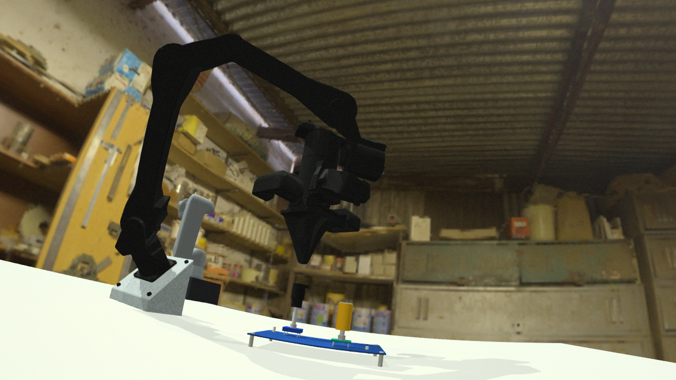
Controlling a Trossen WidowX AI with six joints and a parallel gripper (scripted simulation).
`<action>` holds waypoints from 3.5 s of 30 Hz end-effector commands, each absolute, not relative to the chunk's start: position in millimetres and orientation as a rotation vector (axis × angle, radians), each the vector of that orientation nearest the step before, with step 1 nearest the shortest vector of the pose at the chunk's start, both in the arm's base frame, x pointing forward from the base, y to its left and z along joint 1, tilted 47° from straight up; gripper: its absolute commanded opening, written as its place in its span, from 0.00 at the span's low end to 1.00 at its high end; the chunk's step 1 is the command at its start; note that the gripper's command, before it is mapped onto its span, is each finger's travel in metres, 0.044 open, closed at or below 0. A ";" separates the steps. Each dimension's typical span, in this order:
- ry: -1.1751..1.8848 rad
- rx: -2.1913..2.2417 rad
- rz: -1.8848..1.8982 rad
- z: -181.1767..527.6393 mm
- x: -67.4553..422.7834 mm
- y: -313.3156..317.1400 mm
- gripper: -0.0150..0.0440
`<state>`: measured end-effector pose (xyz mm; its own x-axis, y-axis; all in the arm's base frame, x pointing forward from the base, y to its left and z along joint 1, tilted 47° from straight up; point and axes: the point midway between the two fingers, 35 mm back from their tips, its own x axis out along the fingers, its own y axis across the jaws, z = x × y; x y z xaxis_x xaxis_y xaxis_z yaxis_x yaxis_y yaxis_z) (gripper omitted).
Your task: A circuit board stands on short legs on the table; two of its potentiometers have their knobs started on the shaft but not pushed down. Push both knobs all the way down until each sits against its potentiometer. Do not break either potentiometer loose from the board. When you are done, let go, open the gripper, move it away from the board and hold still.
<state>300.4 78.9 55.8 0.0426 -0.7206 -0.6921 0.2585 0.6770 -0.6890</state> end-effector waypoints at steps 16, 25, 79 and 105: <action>1.326 -0.441 -0.784 39.1 301.4 61.0 0.25; 1.326 -0.441 -0.784 39.1 301.4 61.0 0.25; 1.326 -0.441 -0.785 30.2 302.0 51.4 0.25; 1.325 -0.442 -0.785 20.3 302.7 40.8 0.25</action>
